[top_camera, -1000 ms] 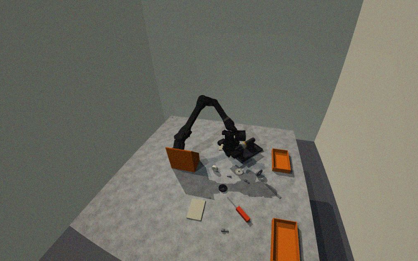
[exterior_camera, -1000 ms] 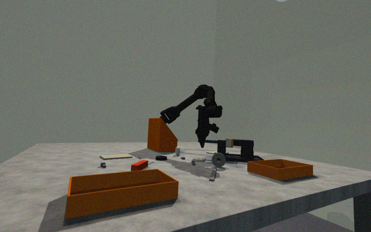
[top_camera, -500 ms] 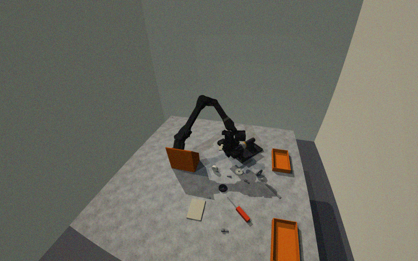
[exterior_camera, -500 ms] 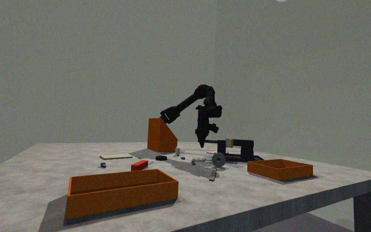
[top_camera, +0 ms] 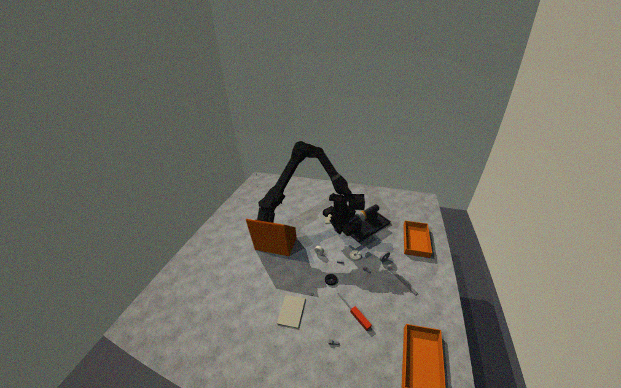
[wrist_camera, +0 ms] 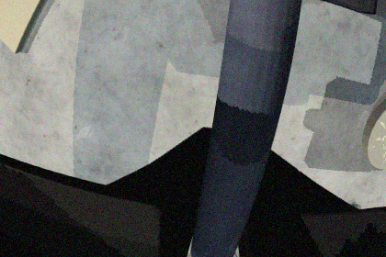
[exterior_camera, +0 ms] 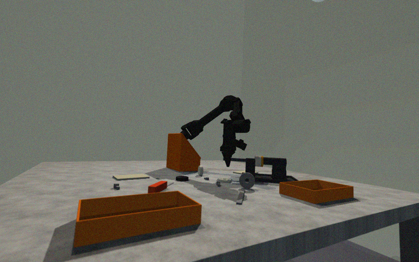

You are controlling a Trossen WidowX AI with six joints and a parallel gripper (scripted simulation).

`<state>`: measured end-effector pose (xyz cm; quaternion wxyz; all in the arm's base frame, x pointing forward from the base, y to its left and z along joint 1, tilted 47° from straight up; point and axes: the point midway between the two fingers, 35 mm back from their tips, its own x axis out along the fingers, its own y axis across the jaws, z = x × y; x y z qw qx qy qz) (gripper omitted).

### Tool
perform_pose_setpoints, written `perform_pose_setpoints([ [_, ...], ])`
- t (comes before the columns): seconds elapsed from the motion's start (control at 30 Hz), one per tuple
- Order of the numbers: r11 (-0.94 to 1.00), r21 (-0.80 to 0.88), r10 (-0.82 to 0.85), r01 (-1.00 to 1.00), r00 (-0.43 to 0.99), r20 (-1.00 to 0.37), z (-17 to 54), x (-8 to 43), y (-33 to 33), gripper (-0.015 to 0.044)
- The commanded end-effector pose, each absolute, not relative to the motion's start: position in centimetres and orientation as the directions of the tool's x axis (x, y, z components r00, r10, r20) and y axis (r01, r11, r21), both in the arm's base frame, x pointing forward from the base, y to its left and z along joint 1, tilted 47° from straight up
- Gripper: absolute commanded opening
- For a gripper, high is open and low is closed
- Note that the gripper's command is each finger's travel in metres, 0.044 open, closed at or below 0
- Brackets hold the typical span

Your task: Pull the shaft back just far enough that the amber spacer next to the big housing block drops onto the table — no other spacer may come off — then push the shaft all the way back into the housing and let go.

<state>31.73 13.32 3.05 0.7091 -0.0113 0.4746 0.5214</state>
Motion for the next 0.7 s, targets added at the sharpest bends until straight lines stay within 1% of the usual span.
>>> perform_pose_setpoints([
  [0.0,0.453,0.475,0.728,-0.754,0.005,-0.685,3.01,31.65,13.27,0.0],
  [0.67,0.453,0.476,0.728,-0.754,0.005,-0.686,2.91,31.54,13.18,0.0],
])
